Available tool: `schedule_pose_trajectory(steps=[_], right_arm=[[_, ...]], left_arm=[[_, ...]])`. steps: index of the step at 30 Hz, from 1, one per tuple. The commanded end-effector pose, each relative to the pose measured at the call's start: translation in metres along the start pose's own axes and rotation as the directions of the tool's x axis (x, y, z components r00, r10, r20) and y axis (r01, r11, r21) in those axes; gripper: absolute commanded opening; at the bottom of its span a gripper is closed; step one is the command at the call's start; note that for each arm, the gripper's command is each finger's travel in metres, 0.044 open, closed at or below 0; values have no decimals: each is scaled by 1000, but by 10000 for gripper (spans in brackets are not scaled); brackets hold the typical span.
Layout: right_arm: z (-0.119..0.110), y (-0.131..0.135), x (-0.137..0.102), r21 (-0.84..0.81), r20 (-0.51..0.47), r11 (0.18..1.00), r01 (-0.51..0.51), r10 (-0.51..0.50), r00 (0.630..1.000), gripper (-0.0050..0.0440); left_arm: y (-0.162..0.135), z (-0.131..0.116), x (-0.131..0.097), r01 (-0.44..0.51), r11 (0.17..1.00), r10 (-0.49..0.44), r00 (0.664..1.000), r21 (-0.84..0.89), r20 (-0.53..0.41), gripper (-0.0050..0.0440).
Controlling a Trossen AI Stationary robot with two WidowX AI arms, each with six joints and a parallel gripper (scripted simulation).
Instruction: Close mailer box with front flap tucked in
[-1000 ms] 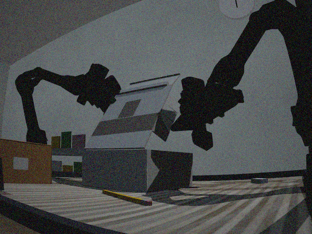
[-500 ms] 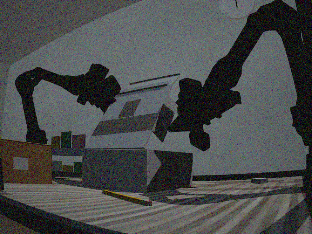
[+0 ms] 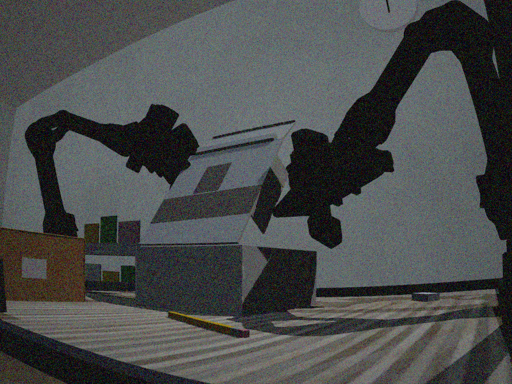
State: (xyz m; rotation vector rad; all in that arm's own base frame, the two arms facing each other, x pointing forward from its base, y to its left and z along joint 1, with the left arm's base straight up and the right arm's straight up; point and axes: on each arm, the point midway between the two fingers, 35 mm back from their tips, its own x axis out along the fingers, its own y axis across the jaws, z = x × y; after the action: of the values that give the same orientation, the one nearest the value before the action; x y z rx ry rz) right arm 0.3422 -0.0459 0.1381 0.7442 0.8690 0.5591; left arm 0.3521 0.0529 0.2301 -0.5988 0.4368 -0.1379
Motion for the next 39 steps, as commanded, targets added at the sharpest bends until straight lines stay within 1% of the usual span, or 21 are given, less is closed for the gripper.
schedule_pose_trajectory(steps=[1,8,13,24,27,30,39], right_arm=[[-4,18,-10,-66,29,998,1,1,1000,-50],[-26,36,-26,-64,28,998,-1,3,1000,-50],[-29,37,-27,-62,27,998,-2,3,1000,-50],[-29,37,-26,-60,25,998,-3,4,1000,-50],[-26,36,-25,-60,24,998,-4,5,1000,-50],[-17,31,-22,-62,24,998,0,2,1000,-50],[-7,24,-16,-63,24,998,0,2,1000,-50]], left_arm=[[-7,10,-5,2,1000,-3,999,26,35,-50],[-7,10,-5,2,1000,-3,999,26,35,-50],[-7,10,-5,2,1000,-3,999,26,35,-50],[-7,10,-5,2,1000,-3,999,26,35,-50],[-7,10,-5,2,1000,-3,999,26,35,-50],[-7,10,-5,2,1000,-3,999,26,35,-50],[-7,10,-5,2,1000,-3,999,26,35,-50]])
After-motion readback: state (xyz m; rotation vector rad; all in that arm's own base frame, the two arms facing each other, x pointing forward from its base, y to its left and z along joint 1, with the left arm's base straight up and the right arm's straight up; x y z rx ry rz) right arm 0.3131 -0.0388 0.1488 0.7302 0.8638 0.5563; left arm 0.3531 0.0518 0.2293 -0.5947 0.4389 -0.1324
